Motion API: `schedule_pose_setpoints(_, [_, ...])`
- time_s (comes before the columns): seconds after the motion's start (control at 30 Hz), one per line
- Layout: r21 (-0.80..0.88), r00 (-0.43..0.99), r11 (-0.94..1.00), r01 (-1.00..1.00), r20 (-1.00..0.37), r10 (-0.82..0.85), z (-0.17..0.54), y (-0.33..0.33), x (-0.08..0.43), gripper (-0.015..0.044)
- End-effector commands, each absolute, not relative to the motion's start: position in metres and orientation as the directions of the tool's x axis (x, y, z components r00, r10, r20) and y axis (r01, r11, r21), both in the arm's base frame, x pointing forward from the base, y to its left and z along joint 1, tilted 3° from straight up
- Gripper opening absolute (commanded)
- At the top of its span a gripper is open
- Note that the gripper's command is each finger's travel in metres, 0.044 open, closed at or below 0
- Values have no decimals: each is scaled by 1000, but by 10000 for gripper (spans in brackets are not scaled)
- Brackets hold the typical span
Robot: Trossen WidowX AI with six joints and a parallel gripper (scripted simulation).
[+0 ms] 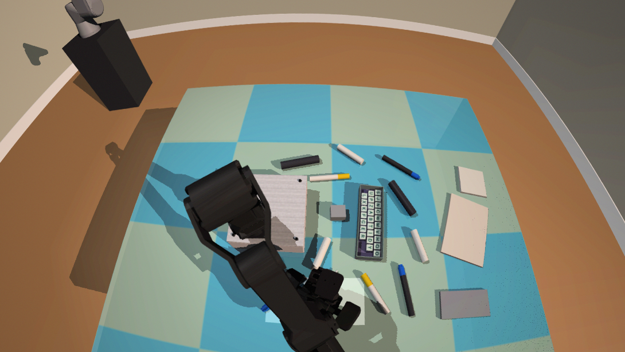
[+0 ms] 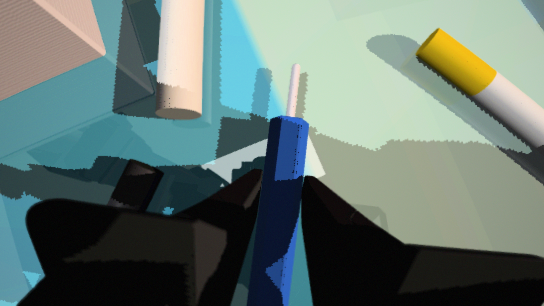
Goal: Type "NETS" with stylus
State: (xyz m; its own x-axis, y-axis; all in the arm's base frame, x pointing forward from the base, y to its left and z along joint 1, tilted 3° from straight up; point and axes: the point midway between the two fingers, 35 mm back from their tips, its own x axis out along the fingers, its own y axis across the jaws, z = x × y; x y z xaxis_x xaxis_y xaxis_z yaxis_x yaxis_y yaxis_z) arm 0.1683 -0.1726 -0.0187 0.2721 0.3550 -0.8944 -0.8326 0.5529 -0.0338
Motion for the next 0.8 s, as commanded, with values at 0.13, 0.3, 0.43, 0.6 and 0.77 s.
schedule_pose_setpoints(0.13, [-35, 272, 552, -833, -895, 354, 4, -172, 169, 0])
schedule_pose_setpoints(0.3, [-34, 272, 553, -833, -894, 355, 30, -170, 169, 0])
schedule_pose_setpoints(0.43, [-34, 272, 553, -833, -894, 355, 31, -169, 169, 0])
schedule_pose_setpoints(0.6, [-23, 270, 562, -827, -893, 360, 28, -168, 170, 0])
schedule_pose_setpoints(0.77, [42, 272, 640, -767, -882, 384, 30, -160, 183, 0])
